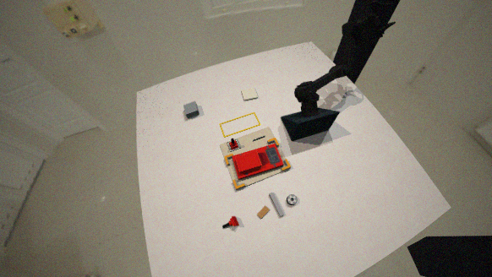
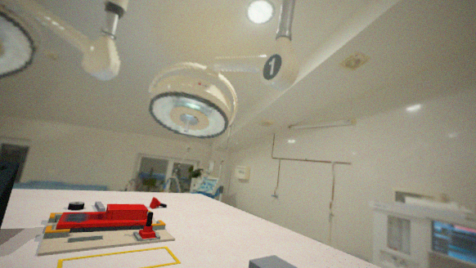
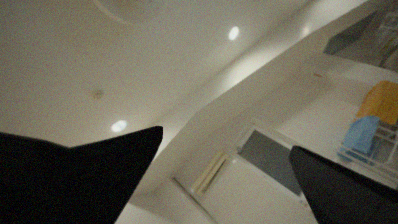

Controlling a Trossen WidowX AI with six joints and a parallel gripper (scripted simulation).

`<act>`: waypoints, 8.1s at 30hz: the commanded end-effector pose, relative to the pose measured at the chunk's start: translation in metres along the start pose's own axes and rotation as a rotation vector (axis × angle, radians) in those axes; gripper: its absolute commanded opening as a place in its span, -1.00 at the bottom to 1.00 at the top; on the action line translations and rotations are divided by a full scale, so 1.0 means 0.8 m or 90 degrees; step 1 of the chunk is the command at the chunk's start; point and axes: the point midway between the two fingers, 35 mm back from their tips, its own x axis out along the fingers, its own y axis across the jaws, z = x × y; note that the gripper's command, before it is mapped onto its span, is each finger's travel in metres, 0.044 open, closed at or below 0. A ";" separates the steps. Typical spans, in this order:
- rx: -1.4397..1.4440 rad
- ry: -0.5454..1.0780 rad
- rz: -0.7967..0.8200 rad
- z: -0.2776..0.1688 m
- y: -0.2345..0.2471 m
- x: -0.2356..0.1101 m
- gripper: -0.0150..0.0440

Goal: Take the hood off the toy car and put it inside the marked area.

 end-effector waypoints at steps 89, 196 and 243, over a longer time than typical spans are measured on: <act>0.948 1.671 1.622 0.956 0.396 -0.727 1.00; -0.763 1.015 2.151 0.941 -0.132 -0.809 1.00; -0.761 1.027 2.148 0.940 -0.145 -0.818 0.42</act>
